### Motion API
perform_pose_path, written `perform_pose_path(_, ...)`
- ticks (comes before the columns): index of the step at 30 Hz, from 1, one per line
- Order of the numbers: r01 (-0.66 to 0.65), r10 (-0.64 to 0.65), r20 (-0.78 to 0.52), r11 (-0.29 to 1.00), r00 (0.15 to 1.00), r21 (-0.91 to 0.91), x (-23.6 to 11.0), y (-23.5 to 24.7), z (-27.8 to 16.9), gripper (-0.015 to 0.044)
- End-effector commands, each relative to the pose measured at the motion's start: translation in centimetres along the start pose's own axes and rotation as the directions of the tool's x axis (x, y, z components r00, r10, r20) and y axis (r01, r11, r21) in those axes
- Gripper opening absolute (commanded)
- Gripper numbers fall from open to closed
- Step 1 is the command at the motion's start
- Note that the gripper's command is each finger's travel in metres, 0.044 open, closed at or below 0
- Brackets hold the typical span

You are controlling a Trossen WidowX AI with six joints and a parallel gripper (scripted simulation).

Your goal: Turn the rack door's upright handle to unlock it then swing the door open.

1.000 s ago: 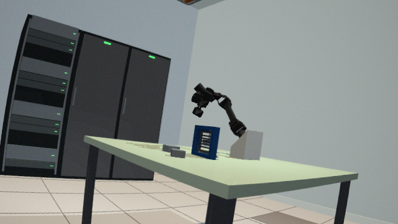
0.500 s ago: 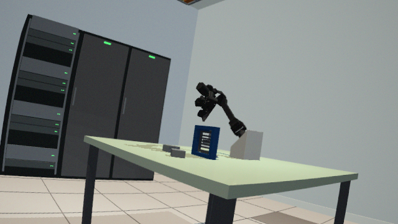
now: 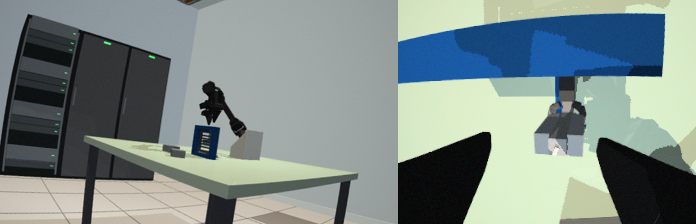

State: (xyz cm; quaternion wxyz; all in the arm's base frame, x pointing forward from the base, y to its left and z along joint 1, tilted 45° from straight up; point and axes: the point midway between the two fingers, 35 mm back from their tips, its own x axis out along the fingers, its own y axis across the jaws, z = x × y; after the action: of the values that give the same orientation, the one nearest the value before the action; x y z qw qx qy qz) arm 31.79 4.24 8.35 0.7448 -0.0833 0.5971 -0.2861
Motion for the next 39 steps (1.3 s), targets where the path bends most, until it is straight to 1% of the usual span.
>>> perform_pose_path(1, 0.091, -0.093, -0.031, 0.995, 0.995, -0.038, 0.4, 0.2, -0.6, 0.0297)
perform_pose_path(9, 0.237, -0.245, -0.057, 0.965, 0.968, -0.112, 0.6, 0.3, -1.4, 0.0297)
perform_pose_path(16, 0.24, -0.247, -0.057, 0.964, 0.967, -0.113, 0.8, 0.3, -1.4, 0.0297)
perform_pose_path(39, 0.237, -0.245, -0.058, 0.965, 0.968, -0.111, 4.4, -0.5, -1.5, 0.0297)
